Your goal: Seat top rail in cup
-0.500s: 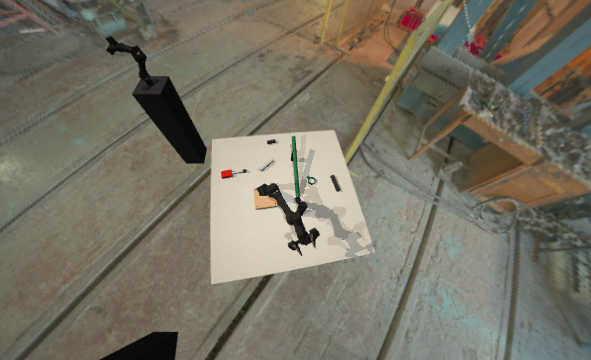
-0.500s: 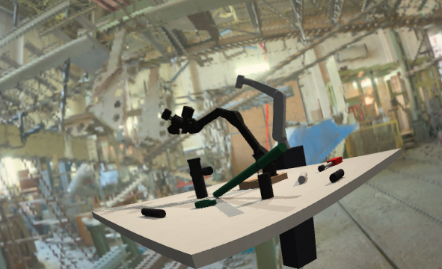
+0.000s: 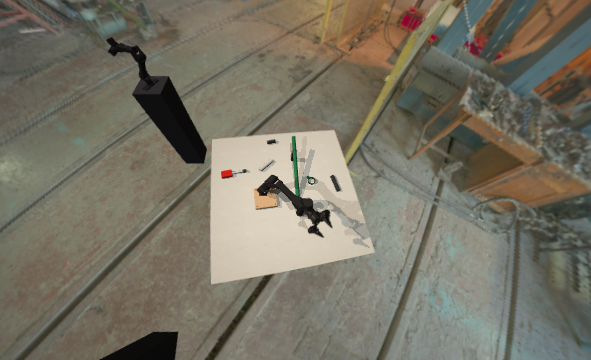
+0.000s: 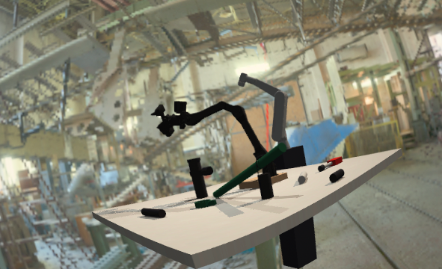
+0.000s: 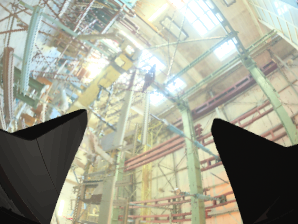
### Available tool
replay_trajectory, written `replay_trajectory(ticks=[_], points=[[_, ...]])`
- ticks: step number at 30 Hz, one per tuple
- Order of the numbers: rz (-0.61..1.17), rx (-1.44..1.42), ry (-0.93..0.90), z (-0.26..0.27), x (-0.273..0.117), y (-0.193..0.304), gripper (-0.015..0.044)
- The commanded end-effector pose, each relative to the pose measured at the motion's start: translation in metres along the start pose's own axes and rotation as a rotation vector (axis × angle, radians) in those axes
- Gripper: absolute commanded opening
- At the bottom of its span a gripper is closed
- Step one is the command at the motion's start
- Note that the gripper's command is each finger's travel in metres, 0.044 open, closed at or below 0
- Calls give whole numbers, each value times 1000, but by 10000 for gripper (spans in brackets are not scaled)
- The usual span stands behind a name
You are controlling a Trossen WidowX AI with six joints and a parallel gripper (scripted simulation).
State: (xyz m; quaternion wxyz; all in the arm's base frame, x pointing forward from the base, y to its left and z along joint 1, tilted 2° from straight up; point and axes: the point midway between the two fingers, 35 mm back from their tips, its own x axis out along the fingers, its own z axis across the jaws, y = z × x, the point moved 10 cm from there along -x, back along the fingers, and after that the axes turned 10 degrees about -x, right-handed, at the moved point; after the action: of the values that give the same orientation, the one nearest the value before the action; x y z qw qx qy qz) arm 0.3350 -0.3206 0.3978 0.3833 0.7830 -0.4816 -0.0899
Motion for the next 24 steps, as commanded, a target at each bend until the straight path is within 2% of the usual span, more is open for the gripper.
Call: replay_trajectory(ticks=[1, 12, 24], points=[[-237, 276, -30, -34, -36, -33, 440], [-630, 707, -237, -84, -120, -77, 440], [-931, 1042, -700, -108, -231, -95, 440]])
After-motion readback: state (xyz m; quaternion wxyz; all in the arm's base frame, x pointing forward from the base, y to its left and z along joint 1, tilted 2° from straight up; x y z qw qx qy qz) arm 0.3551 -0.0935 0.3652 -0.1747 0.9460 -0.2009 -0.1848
